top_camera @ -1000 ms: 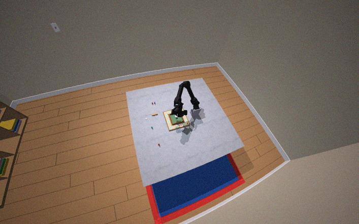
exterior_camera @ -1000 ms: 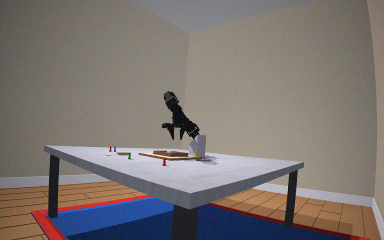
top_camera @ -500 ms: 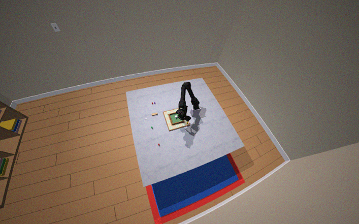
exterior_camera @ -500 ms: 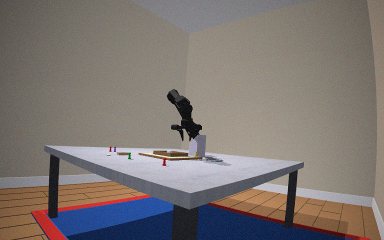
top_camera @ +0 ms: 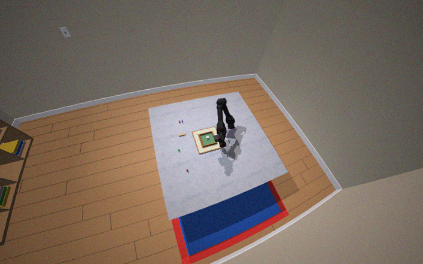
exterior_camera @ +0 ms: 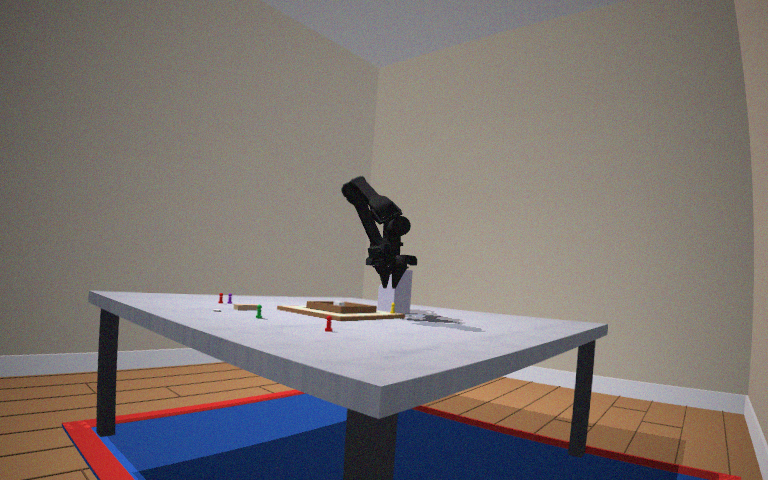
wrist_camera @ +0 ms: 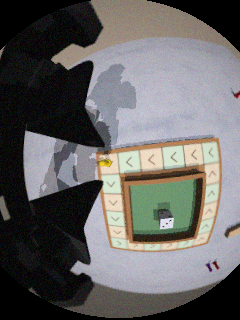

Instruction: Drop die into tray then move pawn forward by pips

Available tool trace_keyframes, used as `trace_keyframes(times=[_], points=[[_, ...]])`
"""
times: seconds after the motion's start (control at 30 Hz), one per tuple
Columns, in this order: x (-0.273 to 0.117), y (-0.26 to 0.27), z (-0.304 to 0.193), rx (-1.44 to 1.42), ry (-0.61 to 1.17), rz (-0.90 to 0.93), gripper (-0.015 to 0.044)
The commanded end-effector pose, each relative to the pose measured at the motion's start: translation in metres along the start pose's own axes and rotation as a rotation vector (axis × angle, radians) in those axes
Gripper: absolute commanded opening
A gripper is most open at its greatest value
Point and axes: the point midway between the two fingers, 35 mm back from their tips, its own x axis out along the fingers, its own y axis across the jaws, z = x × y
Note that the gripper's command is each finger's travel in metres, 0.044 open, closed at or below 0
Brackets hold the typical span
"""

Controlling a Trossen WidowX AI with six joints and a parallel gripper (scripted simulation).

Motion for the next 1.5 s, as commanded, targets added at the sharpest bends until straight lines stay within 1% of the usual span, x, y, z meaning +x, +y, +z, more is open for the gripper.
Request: trace_keyframes(times=[0.0,0.27,0.37,0.57,1.47], points=[[0.014,-0.002,-0.022,0.176,0.013,-0.045,0.0200],[0.015,-0.002,-0.023,0.176,0.013,-0.045,0.0200],[0.028,-0.002,-0.023,0.176,0.013,-0.045,0.0200],[0.030,-0.002,-0.023,0.176,0.013,-0.045,0.0200],[0.071,-0.005,-0.024,0.176,0.012,-0.047,0.0200]])
